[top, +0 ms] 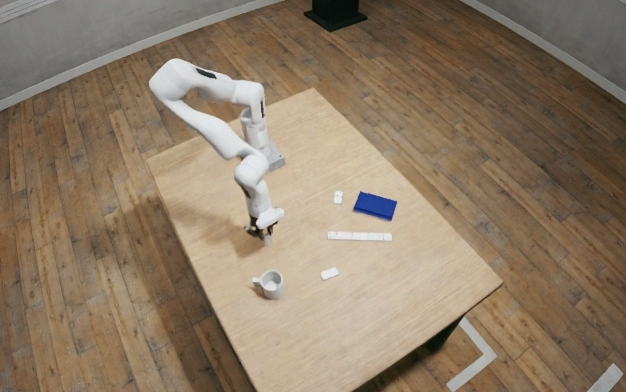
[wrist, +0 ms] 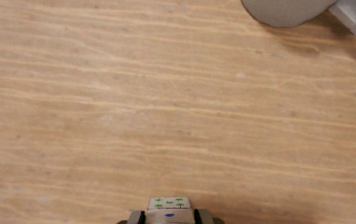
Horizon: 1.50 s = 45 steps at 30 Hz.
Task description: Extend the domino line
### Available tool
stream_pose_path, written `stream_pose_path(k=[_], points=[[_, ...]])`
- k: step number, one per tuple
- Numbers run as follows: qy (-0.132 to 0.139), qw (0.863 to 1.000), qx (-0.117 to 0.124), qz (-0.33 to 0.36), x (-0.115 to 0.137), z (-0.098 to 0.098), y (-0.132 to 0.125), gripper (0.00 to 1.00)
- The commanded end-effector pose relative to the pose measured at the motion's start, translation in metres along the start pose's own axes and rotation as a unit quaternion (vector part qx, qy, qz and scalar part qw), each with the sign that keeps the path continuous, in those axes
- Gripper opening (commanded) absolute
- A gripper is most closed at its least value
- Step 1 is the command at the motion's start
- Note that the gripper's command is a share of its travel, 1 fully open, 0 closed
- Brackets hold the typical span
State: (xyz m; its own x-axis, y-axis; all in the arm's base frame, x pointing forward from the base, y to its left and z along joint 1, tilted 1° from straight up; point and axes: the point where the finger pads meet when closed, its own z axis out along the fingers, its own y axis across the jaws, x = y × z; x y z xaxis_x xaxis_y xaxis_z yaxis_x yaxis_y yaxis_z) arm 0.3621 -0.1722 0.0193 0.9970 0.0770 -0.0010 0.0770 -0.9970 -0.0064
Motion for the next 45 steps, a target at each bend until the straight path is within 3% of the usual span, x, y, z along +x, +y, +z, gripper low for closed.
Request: stream_pose_path(k=[1,45], points=[[0.003,1.000,0.002,0.002,-0.0013,0.0019,-0.0011,0.35],[0.039,0.999,0.002,0.002,-0.0061,0.0019,-0.0012,0.35]])
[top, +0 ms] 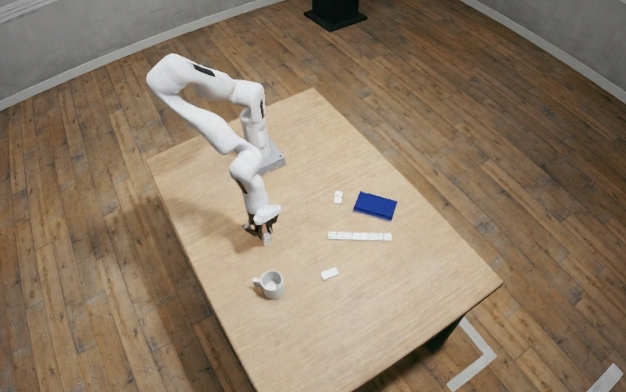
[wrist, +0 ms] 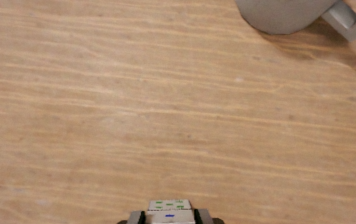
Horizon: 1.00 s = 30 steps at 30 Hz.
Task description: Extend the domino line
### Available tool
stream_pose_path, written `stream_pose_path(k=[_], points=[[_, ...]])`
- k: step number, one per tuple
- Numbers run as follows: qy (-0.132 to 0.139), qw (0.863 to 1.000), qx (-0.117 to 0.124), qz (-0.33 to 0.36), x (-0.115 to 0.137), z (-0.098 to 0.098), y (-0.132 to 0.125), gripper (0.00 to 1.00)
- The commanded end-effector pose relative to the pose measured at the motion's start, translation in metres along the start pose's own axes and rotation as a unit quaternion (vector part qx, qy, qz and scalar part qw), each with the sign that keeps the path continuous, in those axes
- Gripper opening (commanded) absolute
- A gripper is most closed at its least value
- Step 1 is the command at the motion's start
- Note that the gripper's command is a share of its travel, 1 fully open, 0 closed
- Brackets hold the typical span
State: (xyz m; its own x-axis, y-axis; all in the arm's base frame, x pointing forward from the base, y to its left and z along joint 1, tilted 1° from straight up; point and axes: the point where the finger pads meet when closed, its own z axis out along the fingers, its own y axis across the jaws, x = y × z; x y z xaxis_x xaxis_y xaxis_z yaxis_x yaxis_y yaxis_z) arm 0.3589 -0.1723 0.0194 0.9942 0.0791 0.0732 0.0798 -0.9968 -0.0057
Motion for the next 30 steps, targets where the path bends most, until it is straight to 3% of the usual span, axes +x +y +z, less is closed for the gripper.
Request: stream_pose_path(k=[1,30], points=[[0.004,1.000,0.002,0.003,-0.0032,0.0018,-0.0011,0.35],[0.045,0.999,0.003,0.003,-0.0079,0.0017,-0.0019,0.35]])
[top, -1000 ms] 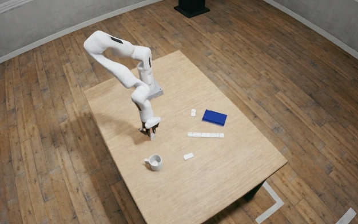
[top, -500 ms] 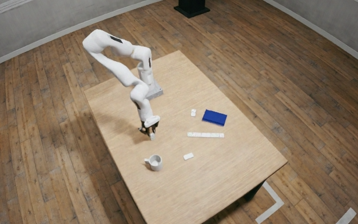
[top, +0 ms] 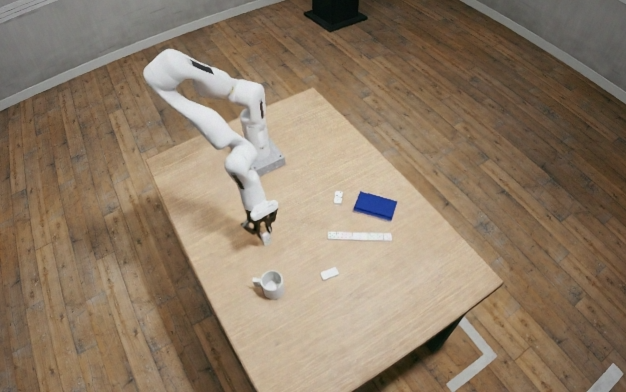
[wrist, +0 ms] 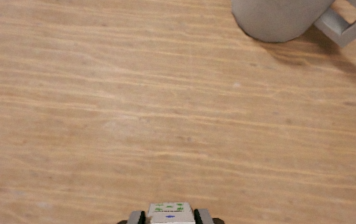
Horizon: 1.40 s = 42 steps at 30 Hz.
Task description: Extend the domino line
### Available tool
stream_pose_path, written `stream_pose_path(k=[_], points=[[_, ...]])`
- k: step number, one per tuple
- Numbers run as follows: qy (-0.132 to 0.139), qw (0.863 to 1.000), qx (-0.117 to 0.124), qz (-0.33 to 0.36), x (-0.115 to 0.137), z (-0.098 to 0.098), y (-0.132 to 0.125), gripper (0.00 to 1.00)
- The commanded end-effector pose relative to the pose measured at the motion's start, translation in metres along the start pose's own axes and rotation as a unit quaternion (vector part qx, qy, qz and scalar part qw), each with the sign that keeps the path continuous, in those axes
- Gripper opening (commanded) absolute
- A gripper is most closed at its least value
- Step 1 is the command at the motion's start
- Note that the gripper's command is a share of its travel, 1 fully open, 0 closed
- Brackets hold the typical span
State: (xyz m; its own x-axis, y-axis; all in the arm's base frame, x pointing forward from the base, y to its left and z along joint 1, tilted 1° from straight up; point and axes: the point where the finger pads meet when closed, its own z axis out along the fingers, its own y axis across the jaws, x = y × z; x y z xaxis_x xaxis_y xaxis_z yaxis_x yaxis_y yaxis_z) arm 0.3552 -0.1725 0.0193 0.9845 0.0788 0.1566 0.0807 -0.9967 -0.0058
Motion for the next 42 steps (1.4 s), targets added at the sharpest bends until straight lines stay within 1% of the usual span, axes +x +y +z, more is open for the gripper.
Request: stream_pose_path(k=[1,15,42], points=[[0.003,1.000,0.003,0.004,-0.004,0.002,-0.002,0.35],[0.004,1.000,0.003,0.004,-0.025,0.004,-0.002,0.35],[0.005,1.000,0.004,0.004,-0.043,0.014,-0.003,0.35]])
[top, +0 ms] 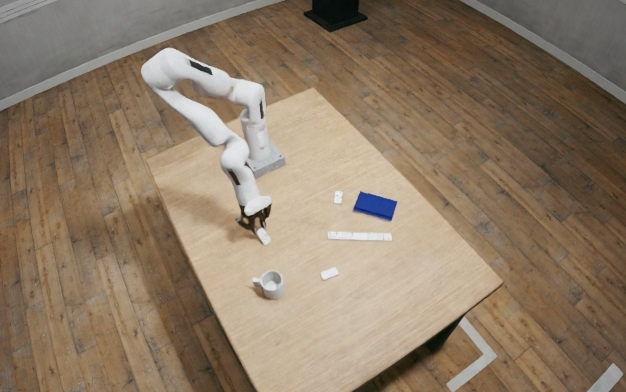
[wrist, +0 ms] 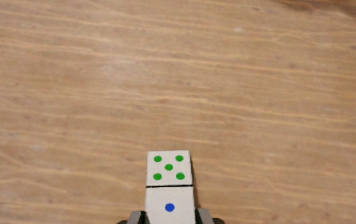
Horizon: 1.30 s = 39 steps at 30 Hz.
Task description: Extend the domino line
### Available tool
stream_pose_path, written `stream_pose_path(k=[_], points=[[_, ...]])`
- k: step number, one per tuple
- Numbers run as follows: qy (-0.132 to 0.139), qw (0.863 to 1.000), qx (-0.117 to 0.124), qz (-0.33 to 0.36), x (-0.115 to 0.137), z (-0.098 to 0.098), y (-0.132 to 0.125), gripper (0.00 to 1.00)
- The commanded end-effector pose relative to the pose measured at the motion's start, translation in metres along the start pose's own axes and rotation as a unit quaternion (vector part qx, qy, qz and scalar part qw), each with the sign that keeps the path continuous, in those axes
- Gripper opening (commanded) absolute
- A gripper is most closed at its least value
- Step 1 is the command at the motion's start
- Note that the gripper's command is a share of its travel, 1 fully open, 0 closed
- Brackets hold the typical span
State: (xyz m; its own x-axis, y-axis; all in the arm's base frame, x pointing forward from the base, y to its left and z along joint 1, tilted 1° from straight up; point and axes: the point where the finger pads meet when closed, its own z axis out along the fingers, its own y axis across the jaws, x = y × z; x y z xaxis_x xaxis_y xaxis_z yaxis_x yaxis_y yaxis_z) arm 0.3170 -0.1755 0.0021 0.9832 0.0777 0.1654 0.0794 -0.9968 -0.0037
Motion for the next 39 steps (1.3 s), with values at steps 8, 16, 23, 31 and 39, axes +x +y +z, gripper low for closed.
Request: stream_pose_path(k=[8,16,23,31,39], points=[[0.002,1.000,0.006,0.003,-0.006,0.007,-0.003,0.35],[0.002,1.000,0.006,0.005,-0.009,0.010,-0.003,0.35],[0.002,1.000,0.007,0.004,-0.011,0.013,-0.004,0.35],[0.002,1.000,0.007,0.003,-0.012,0.015,-0.004,0.35],[0.002,1.000,0.007,0.003,-0.014,0.018,-0.005,0.35]])
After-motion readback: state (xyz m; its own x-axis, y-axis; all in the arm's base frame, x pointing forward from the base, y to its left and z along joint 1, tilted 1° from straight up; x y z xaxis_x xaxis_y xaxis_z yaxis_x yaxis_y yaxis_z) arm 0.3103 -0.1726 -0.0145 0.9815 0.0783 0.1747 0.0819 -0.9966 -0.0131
